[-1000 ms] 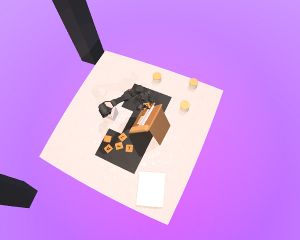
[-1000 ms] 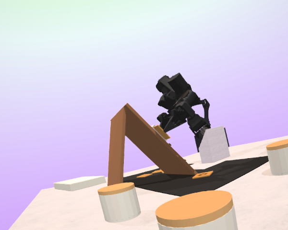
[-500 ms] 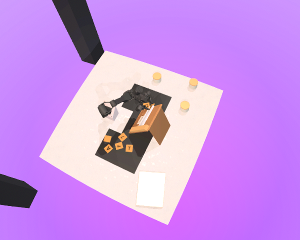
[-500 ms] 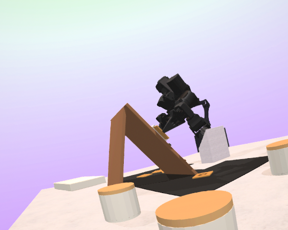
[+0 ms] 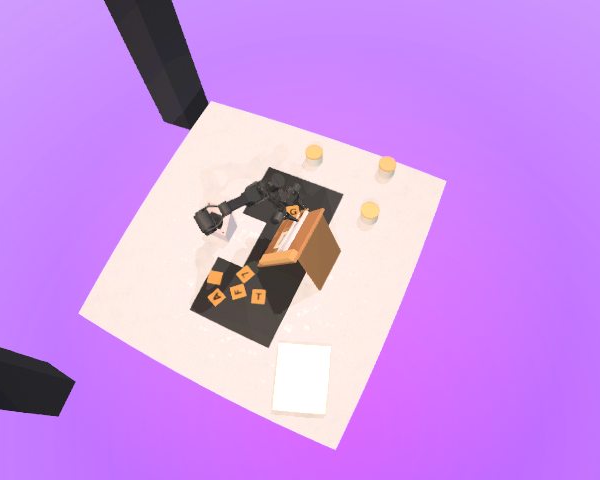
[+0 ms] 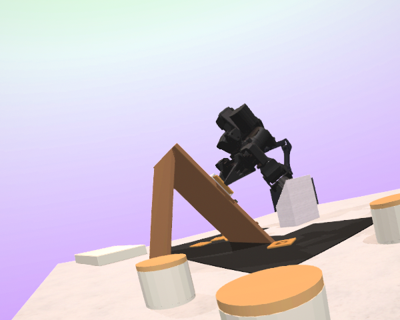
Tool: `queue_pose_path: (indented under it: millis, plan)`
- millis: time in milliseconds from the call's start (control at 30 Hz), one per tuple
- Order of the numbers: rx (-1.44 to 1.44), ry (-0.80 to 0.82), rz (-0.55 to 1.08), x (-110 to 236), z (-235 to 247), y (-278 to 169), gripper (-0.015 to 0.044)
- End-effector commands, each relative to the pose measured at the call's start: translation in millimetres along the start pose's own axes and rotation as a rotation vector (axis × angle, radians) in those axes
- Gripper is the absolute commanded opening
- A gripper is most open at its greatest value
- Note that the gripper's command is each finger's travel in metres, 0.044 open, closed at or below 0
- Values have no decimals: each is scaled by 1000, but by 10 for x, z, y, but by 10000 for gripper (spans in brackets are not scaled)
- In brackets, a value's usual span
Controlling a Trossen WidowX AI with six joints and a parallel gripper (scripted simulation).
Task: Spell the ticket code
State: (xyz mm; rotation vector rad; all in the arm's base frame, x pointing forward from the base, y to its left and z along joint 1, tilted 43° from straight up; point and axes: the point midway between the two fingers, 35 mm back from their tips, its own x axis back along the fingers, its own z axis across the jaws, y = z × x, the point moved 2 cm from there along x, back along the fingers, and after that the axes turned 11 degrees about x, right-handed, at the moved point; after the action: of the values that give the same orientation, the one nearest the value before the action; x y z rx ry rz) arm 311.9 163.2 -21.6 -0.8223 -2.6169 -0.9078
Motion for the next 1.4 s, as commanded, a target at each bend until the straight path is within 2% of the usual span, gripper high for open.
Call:
queue_pose_path:
  millis: [0,1367]
  plan:
    - [4,3,1,1,-21,-13,0]
    - [6,3,1,-3,-235,-55,0]
